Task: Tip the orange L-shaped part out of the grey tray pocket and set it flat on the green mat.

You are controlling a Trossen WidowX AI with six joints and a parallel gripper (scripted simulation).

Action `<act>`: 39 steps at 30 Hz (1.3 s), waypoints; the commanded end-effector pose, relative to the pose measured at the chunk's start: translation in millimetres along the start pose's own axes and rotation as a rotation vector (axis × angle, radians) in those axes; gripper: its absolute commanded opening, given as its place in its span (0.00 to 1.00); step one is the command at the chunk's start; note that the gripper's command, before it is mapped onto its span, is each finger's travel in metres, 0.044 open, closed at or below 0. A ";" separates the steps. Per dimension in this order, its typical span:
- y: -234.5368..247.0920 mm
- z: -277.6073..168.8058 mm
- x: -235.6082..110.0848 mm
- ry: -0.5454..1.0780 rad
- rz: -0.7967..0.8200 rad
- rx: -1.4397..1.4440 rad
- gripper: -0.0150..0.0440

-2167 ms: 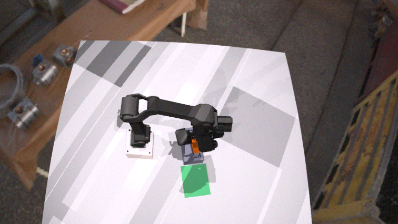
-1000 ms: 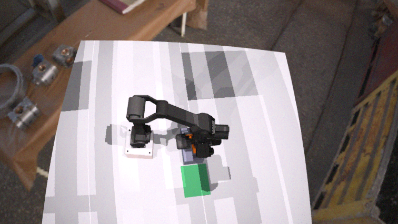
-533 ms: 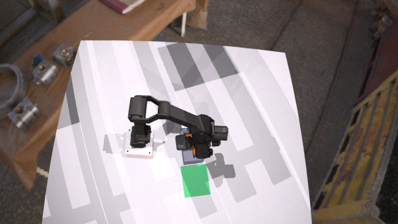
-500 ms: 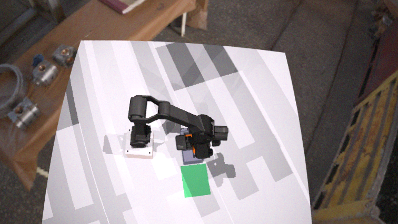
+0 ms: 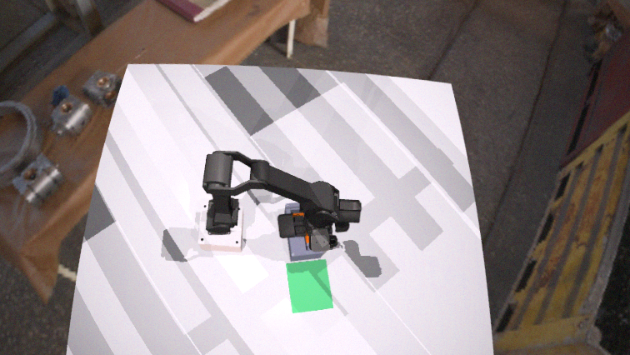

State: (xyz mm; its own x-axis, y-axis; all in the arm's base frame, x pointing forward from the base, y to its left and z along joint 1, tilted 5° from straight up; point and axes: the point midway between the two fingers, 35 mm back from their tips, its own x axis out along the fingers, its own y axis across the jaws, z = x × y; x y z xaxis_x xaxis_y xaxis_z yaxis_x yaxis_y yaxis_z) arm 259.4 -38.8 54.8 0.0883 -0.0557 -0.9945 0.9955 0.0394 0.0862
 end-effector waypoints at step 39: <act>0.0 -0.2 -58.0 0.004 -0.001 -0.001 0.25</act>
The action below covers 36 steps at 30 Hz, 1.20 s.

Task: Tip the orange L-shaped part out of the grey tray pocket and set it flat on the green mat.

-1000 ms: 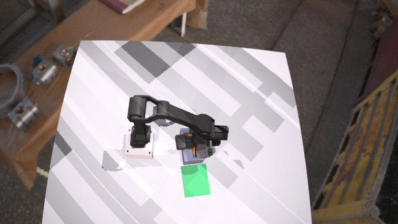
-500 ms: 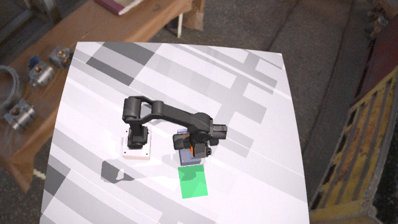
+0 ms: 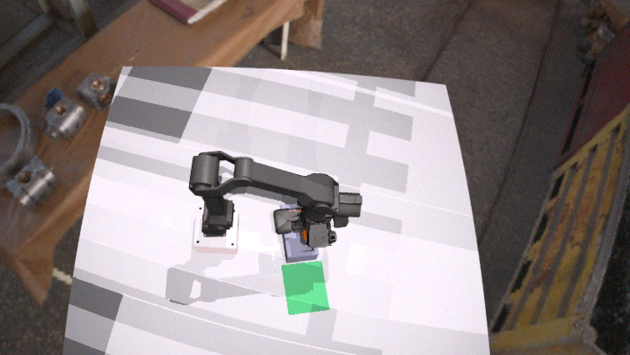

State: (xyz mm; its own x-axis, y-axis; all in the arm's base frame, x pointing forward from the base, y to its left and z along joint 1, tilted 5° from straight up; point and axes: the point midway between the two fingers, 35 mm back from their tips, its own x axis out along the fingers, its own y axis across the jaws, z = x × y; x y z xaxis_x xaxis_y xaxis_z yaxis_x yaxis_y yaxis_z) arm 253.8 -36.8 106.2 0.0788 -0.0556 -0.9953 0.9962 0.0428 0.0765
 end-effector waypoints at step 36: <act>-2.6 38.1 -31.1 0.000 0.008 0.003 0.25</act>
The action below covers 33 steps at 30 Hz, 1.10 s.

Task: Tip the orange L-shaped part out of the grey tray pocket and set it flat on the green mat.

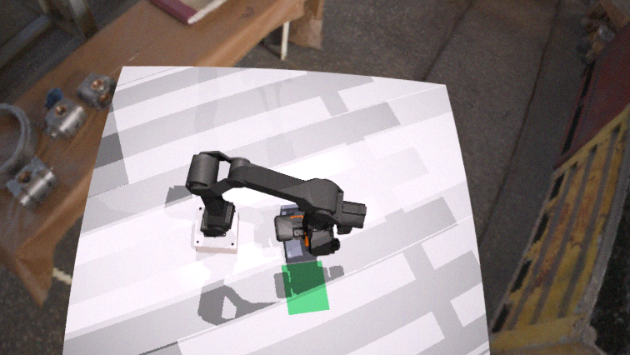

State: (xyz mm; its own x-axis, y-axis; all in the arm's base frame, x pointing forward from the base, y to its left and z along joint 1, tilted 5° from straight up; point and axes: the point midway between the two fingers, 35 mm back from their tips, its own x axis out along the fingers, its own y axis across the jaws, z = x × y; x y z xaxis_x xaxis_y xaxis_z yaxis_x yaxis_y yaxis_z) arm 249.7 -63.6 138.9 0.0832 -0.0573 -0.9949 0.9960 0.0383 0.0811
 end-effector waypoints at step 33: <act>-11.5 135.1 0.3 -0.010 0.002 -0.003 0.25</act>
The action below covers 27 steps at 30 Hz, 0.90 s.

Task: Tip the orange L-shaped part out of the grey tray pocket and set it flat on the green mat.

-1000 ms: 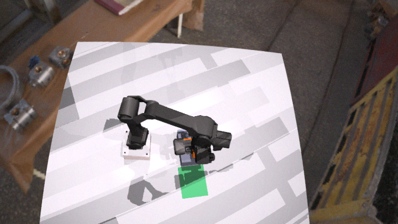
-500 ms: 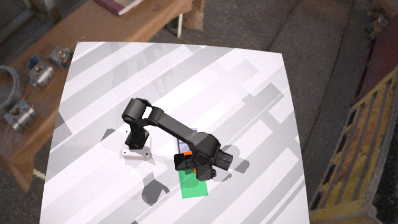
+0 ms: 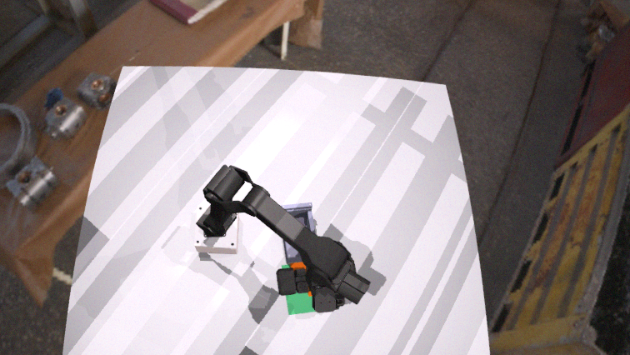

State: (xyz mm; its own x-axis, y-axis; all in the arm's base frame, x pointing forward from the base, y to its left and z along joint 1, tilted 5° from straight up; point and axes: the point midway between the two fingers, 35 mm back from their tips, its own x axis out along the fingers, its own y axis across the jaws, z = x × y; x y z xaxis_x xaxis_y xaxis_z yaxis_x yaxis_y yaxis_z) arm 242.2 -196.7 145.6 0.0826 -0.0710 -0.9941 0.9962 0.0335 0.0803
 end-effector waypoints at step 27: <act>0.9 2.2 41.1 0.003 0.003 -0.008 0.25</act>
State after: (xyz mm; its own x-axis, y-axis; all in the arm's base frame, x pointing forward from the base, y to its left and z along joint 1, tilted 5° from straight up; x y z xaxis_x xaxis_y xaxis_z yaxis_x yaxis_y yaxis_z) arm 246.2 -202.1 110.1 0.0851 -0.0721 -0.9938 0.9959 0.0363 0.0826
